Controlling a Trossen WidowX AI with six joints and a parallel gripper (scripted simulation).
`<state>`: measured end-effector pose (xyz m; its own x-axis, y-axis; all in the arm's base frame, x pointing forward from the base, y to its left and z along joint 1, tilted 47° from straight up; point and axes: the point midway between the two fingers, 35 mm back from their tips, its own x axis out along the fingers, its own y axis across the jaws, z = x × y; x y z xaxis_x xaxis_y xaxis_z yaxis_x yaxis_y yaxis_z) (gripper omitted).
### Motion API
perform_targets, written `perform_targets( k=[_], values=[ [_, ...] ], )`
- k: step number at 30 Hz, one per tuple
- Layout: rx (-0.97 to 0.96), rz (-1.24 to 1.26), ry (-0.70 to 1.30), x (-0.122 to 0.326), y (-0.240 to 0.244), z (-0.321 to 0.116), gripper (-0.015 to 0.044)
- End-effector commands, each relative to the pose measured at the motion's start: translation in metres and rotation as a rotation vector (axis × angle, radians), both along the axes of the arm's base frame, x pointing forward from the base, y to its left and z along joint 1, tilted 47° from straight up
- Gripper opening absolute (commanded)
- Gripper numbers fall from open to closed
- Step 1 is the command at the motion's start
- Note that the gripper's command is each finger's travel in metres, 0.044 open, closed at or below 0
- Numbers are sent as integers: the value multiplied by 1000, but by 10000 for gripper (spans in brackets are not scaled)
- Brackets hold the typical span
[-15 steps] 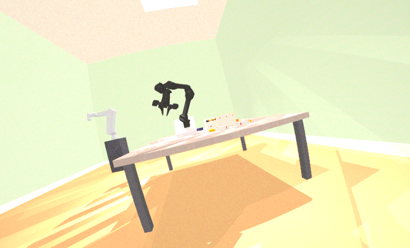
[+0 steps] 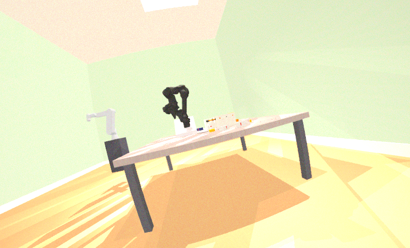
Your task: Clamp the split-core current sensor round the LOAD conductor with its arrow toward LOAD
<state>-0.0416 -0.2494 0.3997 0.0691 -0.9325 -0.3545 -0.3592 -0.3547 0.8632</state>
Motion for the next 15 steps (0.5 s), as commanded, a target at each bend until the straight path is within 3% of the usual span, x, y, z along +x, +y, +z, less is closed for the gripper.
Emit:
perform_targets(
  k=[1,8,15],
  values=[
    [-65,221,207,42,-15,-8,440],
    [-243,557,507,122,-20,-18,440],
    [-491,837,747,203,6,-25,440]
  ],
)
